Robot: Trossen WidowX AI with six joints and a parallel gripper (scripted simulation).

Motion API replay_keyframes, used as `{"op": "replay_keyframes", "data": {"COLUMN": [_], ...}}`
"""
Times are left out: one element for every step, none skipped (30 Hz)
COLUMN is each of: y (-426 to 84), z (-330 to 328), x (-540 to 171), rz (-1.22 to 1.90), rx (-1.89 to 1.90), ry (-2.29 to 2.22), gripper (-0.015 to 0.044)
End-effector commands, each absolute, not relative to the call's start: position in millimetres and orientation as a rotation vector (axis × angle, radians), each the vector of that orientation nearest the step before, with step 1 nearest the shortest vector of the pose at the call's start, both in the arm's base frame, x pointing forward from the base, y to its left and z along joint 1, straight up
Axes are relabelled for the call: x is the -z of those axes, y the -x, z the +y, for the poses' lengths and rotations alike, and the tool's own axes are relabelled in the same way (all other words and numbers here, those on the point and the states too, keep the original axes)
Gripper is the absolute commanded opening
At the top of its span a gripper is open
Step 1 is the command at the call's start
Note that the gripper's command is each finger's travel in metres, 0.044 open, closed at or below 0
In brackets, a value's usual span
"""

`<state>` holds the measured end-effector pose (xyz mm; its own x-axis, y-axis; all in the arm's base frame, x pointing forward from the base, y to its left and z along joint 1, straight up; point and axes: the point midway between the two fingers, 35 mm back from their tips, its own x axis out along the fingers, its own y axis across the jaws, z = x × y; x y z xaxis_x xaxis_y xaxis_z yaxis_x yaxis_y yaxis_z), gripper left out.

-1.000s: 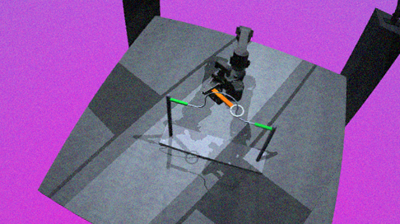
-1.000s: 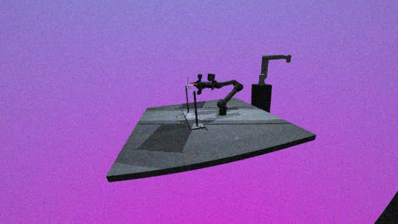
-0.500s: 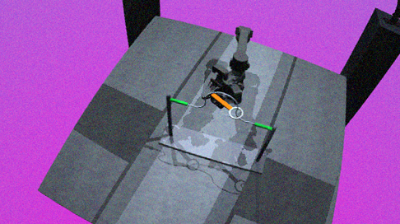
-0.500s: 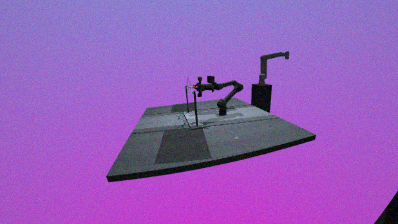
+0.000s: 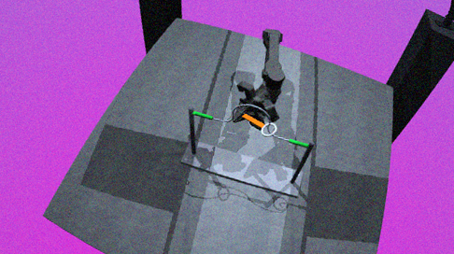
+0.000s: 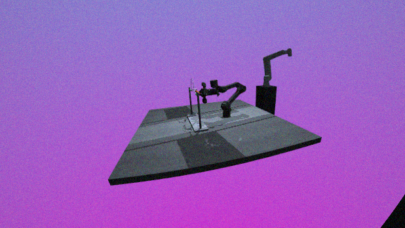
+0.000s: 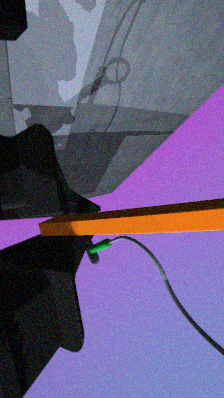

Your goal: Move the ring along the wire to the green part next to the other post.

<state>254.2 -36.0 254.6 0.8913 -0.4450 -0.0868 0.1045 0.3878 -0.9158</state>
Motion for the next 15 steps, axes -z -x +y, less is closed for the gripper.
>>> {"op": "replay_keyframes", "data": {"y": [-254,-254,-254,-254,-254,-254,-255,-256,-257,-258,-259,-261,-262,-263,-263], "z": [-28,-26,-24,-22,-21,-18,-16,-14,-13,-12,-10,-8,-6,-4,-1], "x": [-238,-235,-233,-230,-228,-225,-221,-218,-216,-215,-212,-209,-206,-203,-201], "rz": [0.369,0.374,0.377,0.380,0.383,0.384,0.380,0.376,0.371,0.365,0.356,0.344,0.337,0.335,0.335], "rx": [0.333,0.326,0.322,0.317,0.311,0.304,0.294,0.286,0.280,0.273,0.264,0.252,0.242,0.235,0.230], "ry": [1.013,0.988,0.970,0.952,0.932,0.908,0.880,0.861,0.848,0.834,0.816,0.793,0.768,0.748,0.729], "gripper": [-0.0150,-0.0150,-0.0150,-0.0150,-0.0150,-0.0150,-0.0150,-0.0150,-0.0150,-0.0150,-0.0150,-0.0150,-0.0150,-0.0150,-0.0150]}}
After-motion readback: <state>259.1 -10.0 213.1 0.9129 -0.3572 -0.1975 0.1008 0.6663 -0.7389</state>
